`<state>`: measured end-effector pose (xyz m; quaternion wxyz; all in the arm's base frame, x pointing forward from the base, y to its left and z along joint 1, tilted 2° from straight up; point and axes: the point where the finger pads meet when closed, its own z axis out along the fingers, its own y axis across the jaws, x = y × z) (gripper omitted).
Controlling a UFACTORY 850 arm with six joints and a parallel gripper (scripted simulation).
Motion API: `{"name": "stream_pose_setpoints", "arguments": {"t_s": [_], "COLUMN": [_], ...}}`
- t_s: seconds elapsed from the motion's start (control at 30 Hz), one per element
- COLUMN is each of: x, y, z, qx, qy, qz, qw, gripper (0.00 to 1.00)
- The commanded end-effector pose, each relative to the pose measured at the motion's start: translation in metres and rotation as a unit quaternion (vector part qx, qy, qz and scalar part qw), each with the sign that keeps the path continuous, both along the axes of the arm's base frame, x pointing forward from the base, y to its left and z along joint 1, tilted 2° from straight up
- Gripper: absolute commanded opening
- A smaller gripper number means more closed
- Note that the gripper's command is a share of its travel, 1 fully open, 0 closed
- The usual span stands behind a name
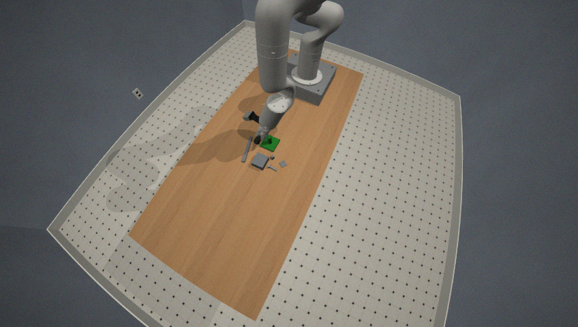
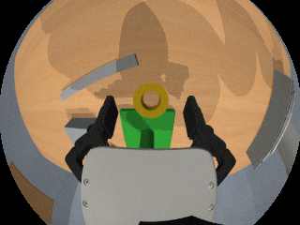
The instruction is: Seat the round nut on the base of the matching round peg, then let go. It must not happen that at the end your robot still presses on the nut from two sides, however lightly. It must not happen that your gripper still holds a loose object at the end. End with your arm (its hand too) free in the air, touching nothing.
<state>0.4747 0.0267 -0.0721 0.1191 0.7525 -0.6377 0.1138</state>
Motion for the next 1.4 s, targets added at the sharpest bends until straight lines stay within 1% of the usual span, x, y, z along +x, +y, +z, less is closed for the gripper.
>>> {"name": "stream_pose_setpoints", "arguments": {"t_s": [0.0,0.33,0.4,0.9,0.97,1.37], "x": [0.002,0.005,0.005,0.008,0.008,0.007], "y": [-0.001,-0.007,-0.007,-0.020,-0.020,-0.027], "z": [0.005,0.024,0.024,0.063,0.063,0.087], "qx": [0.000,-0.001,-0.001,-0.002,-0.002,0.000], "qy": [-0.001,-0.002,-0.002,-0.002,-0.002,-0.001], "qz": [0.000,0.000,0.000,0.000,0.000,0.000], "qw": [1.000,1.000,1.000,1.000,1.000,1.000], "gripper": [1.00,1.00,1.00,1.00,1.00,1.00]}}
